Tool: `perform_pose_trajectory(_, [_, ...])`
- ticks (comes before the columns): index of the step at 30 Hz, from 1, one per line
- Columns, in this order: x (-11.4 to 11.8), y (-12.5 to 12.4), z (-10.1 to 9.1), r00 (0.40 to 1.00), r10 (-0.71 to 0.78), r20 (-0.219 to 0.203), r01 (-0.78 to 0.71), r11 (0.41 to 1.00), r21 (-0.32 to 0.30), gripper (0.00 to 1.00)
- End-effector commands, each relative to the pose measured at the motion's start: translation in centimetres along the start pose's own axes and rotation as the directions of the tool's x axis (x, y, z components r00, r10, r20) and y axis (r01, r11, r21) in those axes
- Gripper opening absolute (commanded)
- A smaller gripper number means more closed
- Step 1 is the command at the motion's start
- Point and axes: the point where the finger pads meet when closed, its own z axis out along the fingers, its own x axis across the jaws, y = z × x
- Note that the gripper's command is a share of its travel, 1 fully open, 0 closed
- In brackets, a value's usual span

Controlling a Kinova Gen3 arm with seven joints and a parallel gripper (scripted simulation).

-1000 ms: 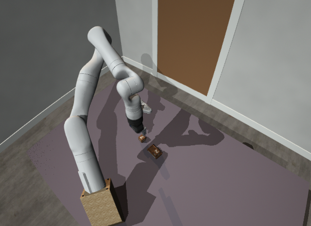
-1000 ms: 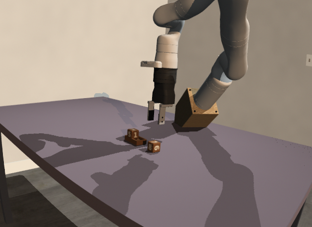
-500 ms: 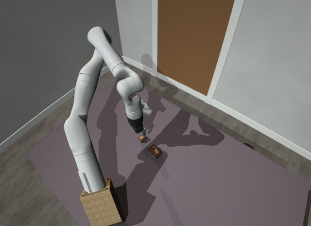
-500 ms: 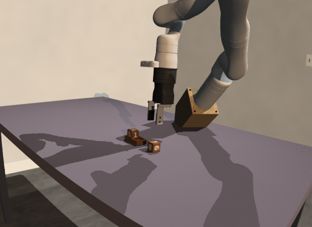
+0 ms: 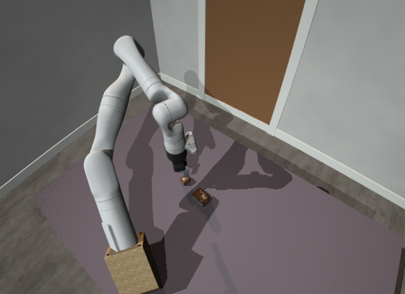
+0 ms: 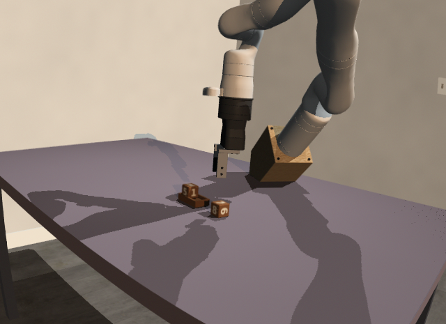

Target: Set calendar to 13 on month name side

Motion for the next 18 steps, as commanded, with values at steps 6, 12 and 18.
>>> perform_pose_trajectory(6, [-0.07,0.00,0.20,0.987,0.158,-0.004,-0.158,0.987,-0.004,1.00])
perform_pose_trajectory(12, [-0.01,0.02,0.31,0.934,0.357,-0.005,-0.357,0.934,-0.003,1.00])
perform_pose_trajectory(18, [0.00,0.13,0.42,0.845,0.535,-0.005,-0.535,0.845,-0.002,1.00])
